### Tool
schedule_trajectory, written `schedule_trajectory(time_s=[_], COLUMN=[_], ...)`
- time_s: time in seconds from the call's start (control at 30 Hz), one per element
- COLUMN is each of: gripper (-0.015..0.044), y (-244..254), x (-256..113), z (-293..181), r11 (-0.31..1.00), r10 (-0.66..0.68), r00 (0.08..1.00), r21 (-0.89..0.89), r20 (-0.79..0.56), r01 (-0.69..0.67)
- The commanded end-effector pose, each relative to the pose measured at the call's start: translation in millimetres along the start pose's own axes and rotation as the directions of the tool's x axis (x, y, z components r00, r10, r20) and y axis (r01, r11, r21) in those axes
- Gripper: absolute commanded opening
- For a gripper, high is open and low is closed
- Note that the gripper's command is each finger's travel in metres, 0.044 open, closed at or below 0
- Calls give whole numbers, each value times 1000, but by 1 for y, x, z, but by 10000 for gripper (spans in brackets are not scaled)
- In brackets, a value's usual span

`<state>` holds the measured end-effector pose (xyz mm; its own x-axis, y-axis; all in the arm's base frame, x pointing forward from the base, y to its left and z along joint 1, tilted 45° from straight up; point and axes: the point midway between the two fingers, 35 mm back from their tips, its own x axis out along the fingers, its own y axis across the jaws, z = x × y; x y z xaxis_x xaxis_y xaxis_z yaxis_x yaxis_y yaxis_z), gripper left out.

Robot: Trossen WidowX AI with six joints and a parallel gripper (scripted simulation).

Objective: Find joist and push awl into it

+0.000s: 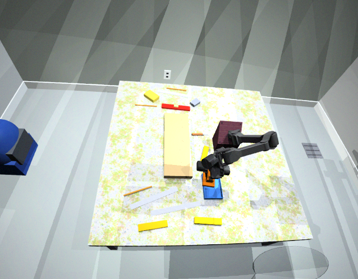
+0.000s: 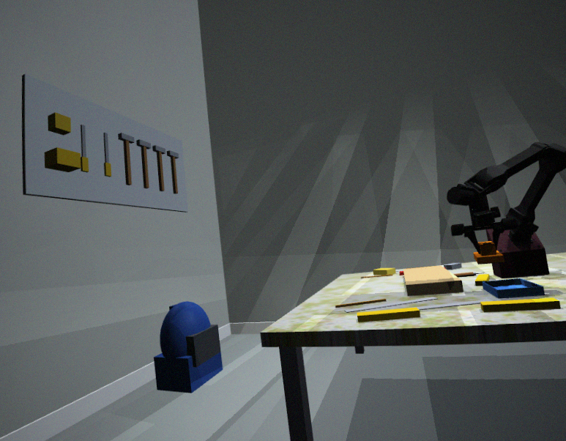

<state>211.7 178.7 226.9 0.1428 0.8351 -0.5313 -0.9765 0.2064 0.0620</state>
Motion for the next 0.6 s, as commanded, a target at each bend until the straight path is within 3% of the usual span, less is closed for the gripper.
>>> schedule_trajectory(time_s=[0.0,0.2,0.57], gripper=[0,0,0], y=[20,44,41], x=[-3,-3,10], z=[7,11,8], r11=[998,990,990], r10=[18,51,52], r00=[999,997,997], r21=[-67,-133,-135], r20=[31,53,48], r01=[-15,-44,-45])
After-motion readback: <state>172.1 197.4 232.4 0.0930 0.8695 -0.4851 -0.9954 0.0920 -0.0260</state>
